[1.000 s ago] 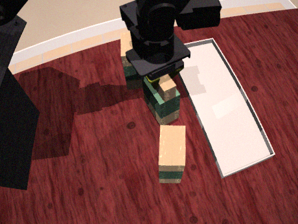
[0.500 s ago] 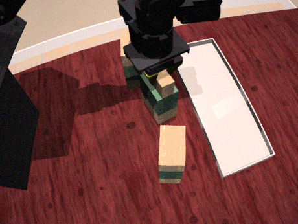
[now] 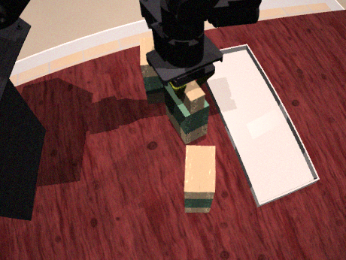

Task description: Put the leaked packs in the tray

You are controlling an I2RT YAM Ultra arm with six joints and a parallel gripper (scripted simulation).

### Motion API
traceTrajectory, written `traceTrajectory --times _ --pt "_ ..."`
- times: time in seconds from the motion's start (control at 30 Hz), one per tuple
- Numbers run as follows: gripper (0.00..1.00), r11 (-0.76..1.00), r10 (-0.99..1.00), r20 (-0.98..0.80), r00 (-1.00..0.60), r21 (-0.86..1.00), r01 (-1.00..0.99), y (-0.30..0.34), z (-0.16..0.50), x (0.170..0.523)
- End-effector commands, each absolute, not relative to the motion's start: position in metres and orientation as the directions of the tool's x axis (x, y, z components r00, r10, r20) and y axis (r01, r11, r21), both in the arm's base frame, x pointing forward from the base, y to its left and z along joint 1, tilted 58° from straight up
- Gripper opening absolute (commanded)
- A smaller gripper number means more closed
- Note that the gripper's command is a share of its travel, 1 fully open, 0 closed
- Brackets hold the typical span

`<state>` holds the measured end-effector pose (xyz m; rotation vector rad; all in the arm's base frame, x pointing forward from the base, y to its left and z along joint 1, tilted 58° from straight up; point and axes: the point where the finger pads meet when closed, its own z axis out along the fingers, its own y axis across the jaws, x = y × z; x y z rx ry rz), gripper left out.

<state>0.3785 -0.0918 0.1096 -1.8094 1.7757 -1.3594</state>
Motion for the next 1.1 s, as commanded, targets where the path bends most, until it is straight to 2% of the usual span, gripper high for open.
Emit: traceTrajectory --times 0.0,0.8,1.07 --pt "0.23 -0.223 -0.894 0.412 -0.176 -0.75 -0.623 -0.083 0.123 0.388" --pt "0.23 -0.222 -0.894 0.415 -0.171 -0.74 -0.635 -0.076 0.217 0.46" --pt "0.23 -0.223 -0.894 0.414 -0.17 -0.741 -0.634 -0.074 0.234 0.472"
